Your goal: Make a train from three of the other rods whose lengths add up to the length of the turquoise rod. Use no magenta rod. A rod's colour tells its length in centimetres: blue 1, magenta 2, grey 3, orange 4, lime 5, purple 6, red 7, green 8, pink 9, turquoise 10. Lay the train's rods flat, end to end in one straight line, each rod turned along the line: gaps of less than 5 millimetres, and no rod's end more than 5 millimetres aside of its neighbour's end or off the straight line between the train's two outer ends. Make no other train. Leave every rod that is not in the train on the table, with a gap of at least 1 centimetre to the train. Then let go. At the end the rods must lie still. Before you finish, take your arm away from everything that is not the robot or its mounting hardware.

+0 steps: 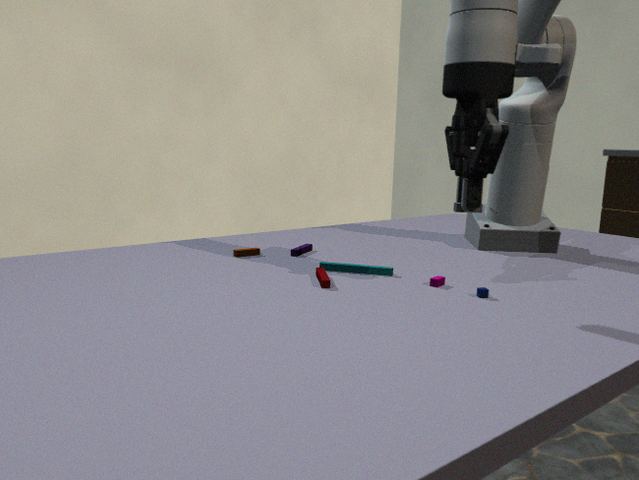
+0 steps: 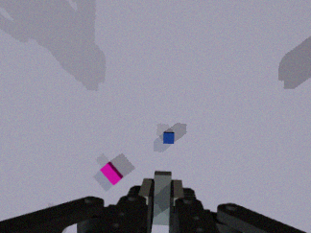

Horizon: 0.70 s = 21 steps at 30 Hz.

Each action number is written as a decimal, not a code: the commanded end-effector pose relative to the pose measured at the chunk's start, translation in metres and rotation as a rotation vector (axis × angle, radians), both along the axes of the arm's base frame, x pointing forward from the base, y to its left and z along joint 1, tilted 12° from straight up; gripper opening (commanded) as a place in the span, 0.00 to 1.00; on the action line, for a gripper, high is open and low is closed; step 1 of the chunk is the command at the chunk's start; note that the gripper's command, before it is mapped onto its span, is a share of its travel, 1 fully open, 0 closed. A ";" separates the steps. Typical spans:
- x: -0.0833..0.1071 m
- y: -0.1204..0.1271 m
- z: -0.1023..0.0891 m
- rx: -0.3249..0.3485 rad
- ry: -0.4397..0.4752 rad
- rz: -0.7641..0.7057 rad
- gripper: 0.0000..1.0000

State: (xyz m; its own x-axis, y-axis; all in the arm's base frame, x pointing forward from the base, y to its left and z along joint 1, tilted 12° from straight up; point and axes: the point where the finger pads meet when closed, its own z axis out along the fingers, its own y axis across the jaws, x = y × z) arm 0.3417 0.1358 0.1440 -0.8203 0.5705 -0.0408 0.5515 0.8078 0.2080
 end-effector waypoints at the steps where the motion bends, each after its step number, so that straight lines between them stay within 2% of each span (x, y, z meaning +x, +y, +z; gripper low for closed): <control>1: 0.000 0.003 0.001 0.003 -0.002 0.007 0.05; 16: 0.000 0.004 -0.003 0.002 -0.002 0.007 0.05; 21: 0.002 0.006 -0.016 0.002 -0.002 0.007 0.05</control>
